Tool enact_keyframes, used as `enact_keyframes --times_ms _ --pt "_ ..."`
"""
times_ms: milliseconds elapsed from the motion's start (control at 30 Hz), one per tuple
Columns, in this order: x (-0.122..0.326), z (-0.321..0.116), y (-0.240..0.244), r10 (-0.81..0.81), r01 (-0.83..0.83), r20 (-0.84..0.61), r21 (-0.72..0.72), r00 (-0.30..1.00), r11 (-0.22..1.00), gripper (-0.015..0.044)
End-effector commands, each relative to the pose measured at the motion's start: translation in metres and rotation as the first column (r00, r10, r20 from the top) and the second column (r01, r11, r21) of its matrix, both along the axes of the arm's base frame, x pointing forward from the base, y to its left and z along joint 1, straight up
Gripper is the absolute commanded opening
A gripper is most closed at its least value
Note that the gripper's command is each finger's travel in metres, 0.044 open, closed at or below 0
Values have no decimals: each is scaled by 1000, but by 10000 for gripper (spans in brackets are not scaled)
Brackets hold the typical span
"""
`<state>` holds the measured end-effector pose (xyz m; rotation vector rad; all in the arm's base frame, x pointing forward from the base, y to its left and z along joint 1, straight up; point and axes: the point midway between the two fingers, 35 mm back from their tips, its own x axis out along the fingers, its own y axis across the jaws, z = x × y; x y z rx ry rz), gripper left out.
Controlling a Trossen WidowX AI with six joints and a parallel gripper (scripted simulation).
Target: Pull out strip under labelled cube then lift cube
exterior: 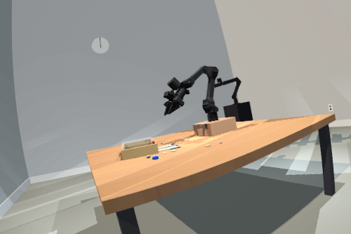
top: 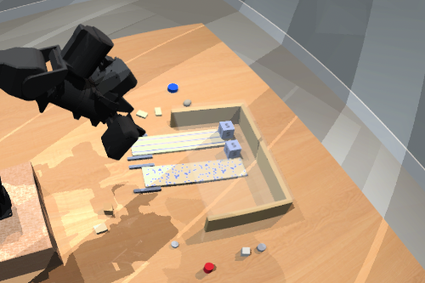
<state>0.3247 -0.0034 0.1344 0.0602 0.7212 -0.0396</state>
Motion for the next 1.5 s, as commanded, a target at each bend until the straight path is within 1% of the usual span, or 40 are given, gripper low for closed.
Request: enact_keyframes --times_ms 0,233,267,433,600,833,1467 --pt "20 -9 19 5 2 -139 52 990 999 190" --pt "52 -39 53 -27 76 -420 101 907 992 6" --pt "55 -45 58 -35 91 -458 102 888 991 0" --pt "69 -75 81 -81 163 -626 74 776 984 0" --pt "75 -99 96 -127 213 -728 27 674 977 0" --pt "75 -102 97 -129 215 -731 25 670 976 0" --pt "79 -133 97 -129 215 -731 25 670 976 0"
